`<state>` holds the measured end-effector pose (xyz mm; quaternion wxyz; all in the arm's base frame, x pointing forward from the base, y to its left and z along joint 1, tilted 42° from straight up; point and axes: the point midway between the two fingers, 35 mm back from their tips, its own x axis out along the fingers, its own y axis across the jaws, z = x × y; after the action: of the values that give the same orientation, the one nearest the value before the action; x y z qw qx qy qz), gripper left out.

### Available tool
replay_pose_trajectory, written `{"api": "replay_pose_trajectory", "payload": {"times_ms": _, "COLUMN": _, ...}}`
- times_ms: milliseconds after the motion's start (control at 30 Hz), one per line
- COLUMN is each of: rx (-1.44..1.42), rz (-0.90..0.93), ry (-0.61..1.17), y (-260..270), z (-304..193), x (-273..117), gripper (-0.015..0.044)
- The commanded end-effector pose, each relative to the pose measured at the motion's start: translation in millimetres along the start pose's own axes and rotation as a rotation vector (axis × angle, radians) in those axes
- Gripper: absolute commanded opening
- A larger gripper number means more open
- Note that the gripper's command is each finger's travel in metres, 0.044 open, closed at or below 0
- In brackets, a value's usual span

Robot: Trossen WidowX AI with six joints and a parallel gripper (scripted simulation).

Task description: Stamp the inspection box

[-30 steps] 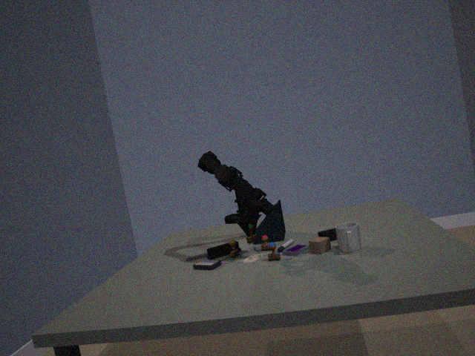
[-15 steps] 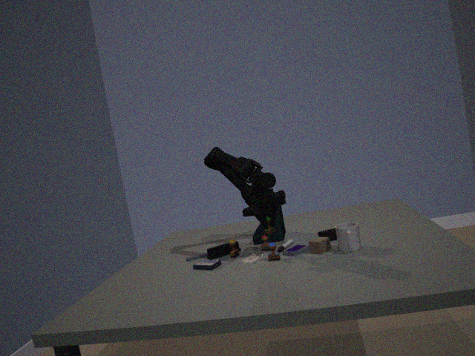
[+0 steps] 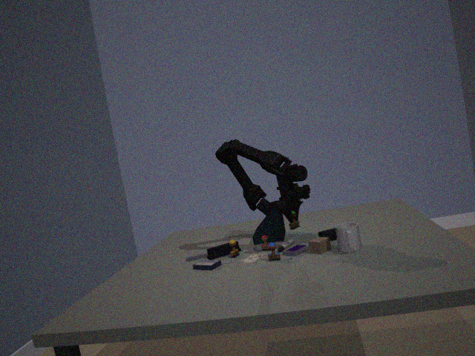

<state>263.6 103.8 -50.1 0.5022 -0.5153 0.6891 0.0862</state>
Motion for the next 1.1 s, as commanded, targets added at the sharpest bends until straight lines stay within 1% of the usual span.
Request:
{"api": "replay_pose_trajectory", "payload": {"times_ms": 0, "rx": -0.002, "rz": 0.001, "ry": 0.02, "y": 26.8, "z": 2.7, "x": 6.7, "gripper": 0.0}}
{"api": "replay_pose_trajectory", "payload": {"times_ms": 133, "rx": 0.001, "rz": -0.003, "ry": 0.026, "y": 42.7, "z": 4.3, "x": 9.1, "gripper": 0.0}}
{"api": "replay_pose_trajectory", "payload": {"times_ms": 333, "rx": 0.001, "rz": -0.003, "ry": 0.026, "y": 42.5, "z": 4.4, "x": 11.5, "gripper": 0.0}}
{"api": "replay_pose_trajectory", "payload": {"times_ms": 1067, "rx": 0.001, "rz": -0.004, "ry": 0.026, "y": 40.8, "z": 4.4, "x": 47.8, "gripper": 0.0}}
